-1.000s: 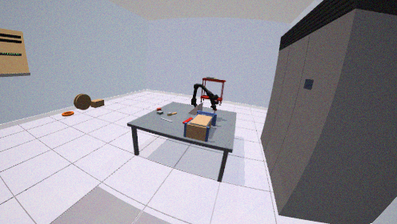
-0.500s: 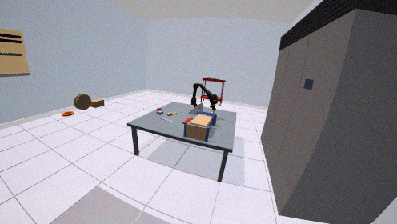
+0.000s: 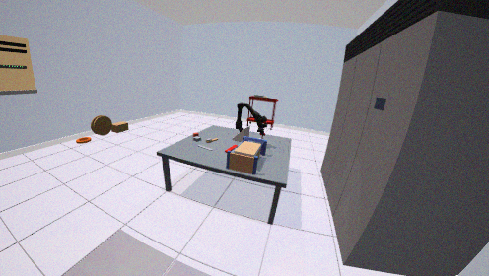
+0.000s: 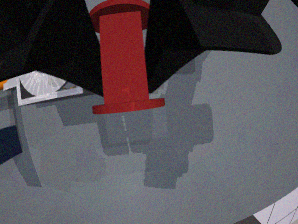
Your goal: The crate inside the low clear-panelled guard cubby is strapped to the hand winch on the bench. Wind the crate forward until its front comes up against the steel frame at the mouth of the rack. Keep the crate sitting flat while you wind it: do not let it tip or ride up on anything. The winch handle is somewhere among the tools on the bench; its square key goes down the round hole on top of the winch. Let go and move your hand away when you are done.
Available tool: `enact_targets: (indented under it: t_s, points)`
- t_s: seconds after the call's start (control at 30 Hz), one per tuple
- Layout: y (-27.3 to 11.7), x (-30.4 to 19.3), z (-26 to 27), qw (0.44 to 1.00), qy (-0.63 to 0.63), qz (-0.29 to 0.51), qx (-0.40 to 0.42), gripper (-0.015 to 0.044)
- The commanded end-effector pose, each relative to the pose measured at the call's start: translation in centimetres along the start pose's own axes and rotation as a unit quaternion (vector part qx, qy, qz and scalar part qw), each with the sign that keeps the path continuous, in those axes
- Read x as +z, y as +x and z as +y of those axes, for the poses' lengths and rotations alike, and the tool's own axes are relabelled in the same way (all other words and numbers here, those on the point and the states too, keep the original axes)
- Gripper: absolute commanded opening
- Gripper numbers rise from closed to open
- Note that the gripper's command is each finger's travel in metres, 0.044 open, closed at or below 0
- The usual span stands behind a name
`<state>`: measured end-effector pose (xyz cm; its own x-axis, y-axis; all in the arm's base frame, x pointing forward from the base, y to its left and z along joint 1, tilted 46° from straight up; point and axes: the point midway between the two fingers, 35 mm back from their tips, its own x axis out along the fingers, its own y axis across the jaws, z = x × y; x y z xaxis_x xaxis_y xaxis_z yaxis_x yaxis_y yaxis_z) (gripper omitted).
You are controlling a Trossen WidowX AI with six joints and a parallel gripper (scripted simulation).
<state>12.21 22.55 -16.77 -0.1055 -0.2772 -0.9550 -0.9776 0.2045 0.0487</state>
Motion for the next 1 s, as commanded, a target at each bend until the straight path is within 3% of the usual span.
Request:
enact_targets:
  t_s: [0.0, 0.97]
  points:
    - [-0.2, -1.5, 0.4, 1.000, 0.001, 0.015, 0.003, 0.0000]
    - [-1.6, -4.4, 0.4, 1.000, 0.001, 0.017, 0.003, 0.0000]
